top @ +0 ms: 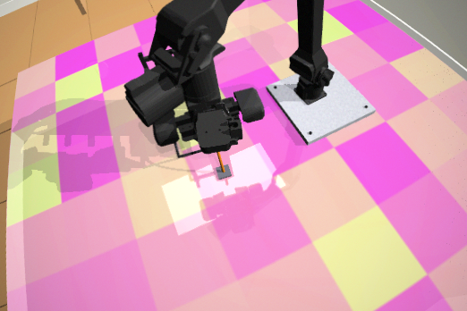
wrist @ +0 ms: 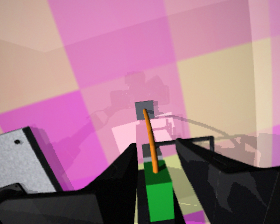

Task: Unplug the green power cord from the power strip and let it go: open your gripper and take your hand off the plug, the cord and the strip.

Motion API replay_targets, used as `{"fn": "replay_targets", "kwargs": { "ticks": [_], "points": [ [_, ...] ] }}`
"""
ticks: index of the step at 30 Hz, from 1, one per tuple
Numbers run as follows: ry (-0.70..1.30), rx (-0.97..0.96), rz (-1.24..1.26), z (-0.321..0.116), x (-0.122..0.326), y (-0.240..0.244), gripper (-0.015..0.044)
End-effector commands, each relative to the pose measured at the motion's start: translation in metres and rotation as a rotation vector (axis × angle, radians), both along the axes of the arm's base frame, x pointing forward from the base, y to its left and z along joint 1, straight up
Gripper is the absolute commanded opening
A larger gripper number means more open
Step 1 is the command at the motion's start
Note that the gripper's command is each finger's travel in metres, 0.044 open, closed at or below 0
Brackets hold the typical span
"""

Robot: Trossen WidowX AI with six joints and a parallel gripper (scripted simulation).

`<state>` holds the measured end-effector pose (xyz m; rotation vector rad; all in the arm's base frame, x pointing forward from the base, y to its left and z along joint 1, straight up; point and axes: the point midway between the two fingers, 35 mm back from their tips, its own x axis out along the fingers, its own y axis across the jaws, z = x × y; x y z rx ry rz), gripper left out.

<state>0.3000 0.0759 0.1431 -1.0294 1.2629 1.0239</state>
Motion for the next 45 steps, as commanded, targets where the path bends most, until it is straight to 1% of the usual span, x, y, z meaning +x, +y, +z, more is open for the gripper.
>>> {"fn": "replay_targets", "kwargs": {
  "ticks": [1, 7, 30, 45],
  "points": [
    [0.014, -0.023, 0.015, 0.002, -0.002, -0.009, 0.016],
    [0.014, -0.024, 0.016, 0.002, -0.002, -0.011, 0.016],
    [0.015, -0.027, 0.016, 0.002, -0.011, -0.047, 0.016],
    [0.015, -0.027, 0.016, -0.01, -0.011, -0.048, 0.016]
  ]
}}
